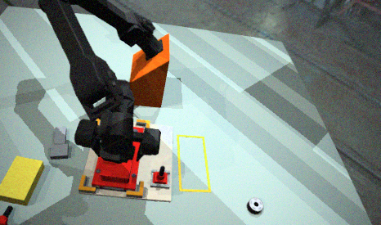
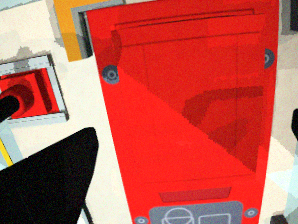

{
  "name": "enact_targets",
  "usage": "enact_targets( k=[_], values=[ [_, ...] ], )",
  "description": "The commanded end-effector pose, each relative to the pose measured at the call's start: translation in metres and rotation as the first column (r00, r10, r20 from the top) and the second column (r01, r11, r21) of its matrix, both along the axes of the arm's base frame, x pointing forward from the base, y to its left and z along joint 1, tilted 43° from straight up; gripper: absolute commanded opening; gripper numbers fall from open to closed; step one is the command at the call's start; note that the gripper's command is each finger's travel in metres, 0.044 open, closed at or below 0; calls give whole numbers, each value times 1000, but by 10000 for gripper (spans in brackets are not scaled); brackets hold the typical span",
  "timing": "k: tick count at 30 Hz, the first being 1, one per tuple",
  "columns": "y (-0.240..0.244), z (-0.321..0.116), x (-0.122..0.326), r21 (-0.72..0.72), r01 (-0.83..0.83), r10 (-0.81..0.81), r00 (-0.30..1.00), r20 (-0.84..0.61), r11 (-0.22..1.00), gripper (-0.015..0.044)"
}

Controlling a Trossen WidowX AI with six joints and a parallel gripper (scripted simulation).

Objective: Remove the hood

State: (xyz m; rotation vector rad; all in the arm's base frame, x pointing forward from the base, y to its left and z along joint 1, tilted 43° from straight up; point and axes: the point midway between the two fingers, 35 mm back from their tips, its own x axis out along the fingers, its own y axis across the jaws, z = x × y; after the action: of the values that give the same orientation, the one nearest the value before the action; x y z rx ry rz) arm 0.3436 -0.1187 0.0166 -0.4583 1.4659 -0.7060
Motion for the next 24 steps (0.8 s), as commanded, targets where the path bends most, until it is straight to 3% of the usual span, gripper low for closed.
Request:
enact_targets(
  k=[1, 24],
  values=[
    [-3, -3, -2, -3, -4, 4, 1000, -7, 1000, 440],
    [-14, -13, -4, -4, -4, 3, 1000, -7, 1000, 440]
  ],
)
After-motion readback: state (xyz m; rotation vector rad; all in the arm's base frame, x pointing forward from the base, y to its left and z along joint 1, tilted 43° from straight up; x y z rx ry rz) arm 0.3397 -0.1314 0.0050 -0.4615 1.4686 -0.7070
